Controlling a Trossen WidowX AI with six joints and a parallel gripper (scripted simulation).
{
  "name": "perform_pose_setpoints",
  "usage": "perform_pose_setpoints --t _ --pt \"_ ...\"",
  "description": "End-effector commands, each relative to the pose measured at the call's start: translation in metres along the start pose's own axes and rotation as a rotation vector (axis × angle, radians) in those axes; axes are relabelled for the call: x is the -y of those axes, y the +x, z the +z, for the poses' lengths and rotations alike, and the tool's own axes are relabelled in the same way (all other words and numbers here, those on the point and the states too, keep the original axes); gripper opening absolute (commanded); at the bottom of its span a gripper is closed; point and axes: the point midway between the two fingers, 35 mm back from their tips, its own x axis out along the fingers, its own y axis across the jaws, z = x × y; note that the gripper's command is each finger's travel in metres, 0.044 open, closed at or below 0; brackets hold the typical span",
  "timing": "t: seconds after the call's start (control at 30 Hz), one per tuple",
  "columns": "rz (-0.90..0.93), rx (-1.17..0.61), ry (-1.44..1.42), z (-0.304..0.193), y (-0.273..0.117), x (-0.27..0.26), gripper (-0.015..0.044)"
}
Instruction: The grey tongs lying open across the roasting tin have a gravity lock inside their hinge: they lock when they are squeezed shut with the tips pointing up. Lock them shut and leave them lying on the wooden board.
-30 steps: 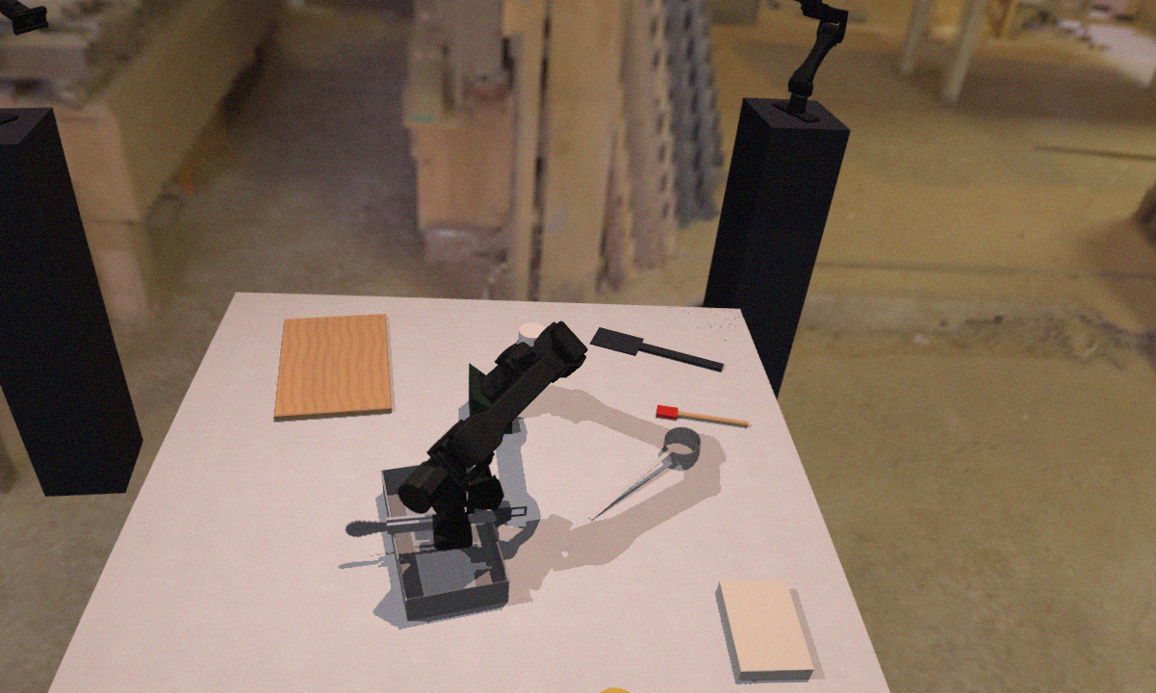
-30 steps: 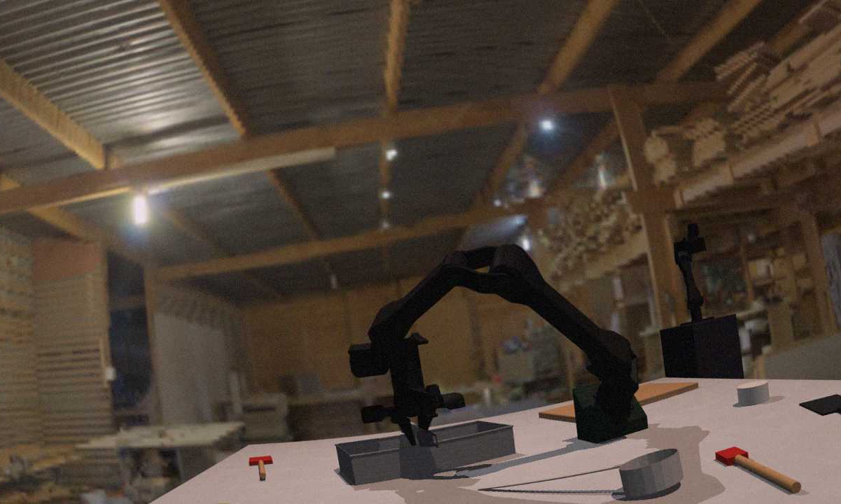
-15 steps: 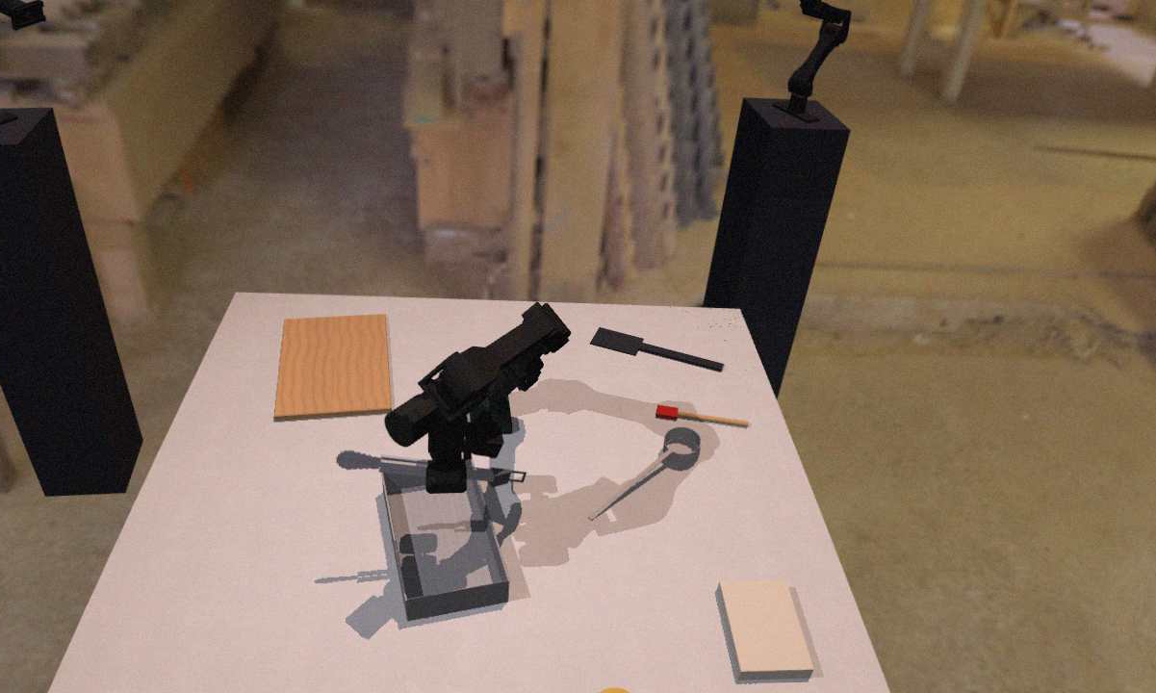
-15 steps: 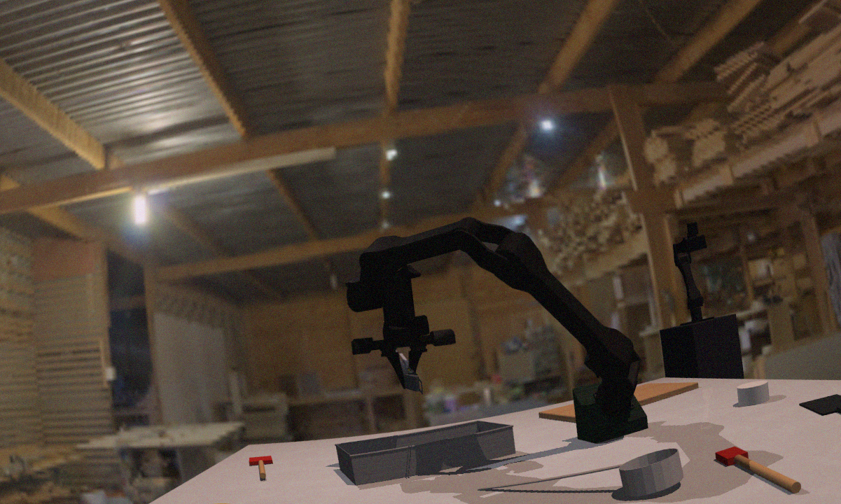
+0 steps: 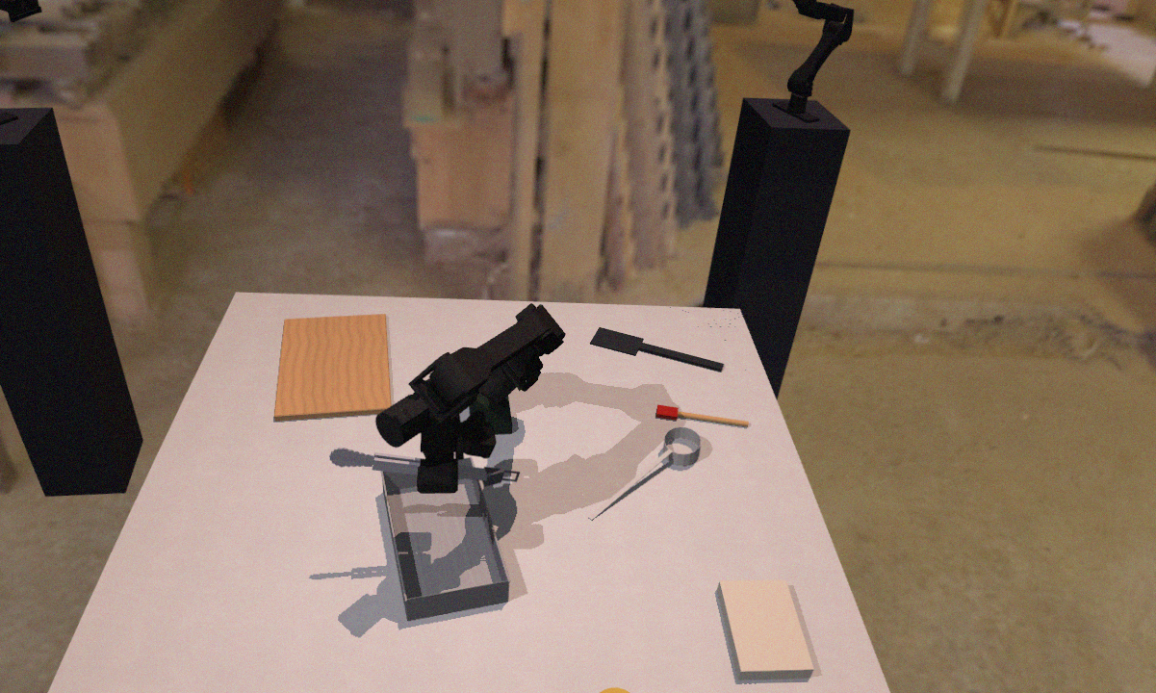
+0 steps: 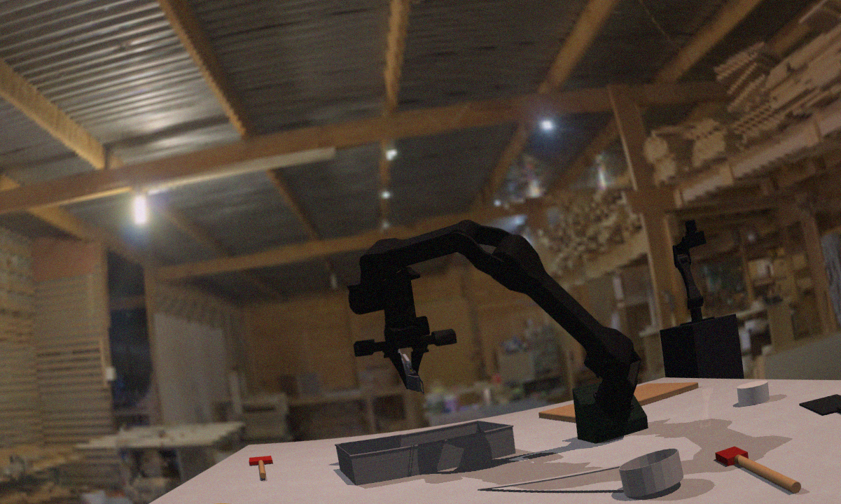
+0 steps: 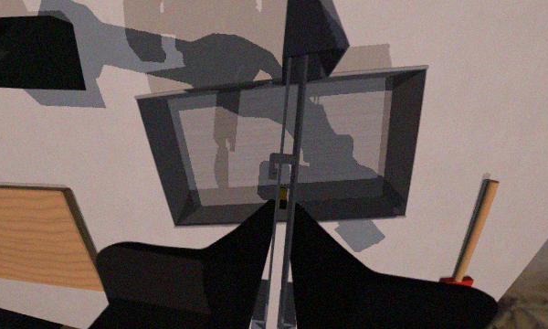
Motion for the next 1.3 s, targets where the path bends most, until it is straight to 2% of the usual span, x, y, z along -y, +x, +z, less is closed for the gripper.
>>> perform_pose_setpoints --t 0.0,0.47,0.8,0.97,1.27 --pt "-0.014 -0.018 0.075 -0.037 -0.01 -0.015 -0.015" --pt "-0.018 -0.046 0.315 -0.147 -0.022 -0.084 -0.015" --pt "-0.014 -0.044 0.474 -0.208 -0.019 -0.147 -0.015" --pt "-0.009 -0.038 0.541 -0.233 -0.013 -0.18 -0.015" --pt "-0.01 -0.043 0.588 -0.241 -0.016 -0.201 -0.015"
